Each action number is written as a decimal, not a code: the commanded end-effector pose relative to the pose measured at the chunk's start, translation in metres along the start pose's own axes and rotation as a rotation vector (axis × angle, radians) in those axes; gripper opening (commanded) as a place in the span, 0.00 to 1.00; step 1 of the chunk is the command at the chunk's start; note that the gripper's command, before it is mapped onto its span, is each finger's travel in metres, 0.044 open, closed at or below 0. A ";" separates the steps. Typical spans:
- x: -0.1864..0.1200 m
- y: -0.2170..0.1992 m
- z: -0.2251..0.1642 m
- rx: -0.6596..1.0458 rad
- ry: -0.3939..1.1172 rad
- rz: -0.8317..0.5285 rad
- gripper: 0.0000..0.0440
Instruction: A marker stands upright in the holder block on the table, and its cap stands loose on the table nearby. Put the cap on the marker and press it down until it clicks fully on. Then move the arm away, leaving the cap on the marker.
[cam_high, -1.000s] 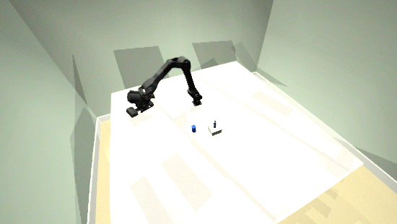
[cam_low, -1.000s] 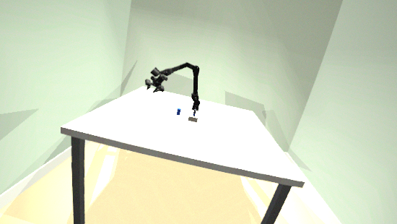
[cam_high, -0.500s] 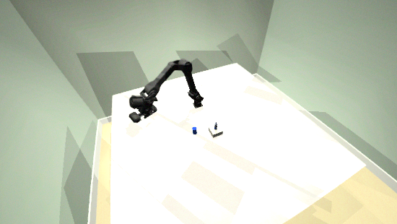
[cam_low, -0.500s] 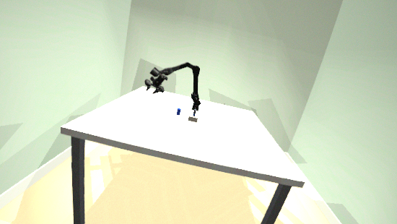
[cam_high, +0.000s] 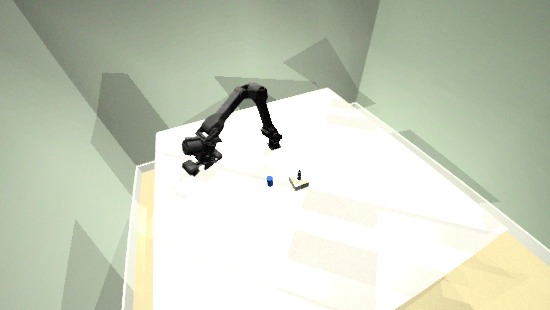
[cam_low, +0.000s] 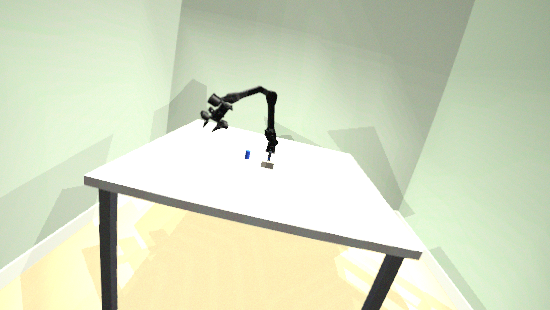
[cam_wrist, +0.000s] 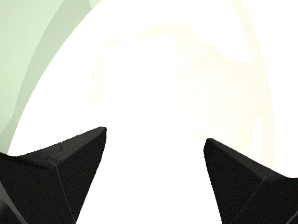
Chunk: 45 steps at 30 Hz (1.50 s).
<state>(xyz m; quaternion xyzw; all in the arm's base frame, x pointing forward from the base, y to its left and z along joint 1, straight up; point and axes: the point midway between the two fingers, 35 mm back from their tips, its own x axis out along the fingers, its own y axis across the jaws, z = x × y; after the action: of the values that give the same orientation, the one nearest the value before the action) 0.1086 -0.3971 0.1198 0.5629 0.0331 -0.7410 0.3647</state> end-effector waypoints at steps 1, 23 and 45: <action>-0.003 0.004 -0.008 0.007 0.019 0.002 0.71; -0.026 0.015 -0.067 0.032 0.136 -0.023 0.71; -0.053 0.015 -0.126 0.039 0.238 -0.077 0.72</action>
<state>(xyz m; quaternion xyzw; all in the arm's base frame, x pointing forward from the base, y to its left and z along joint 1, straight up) 0.2192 -0.3270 0.1248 0.6479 0.0802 -0.6855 0.3222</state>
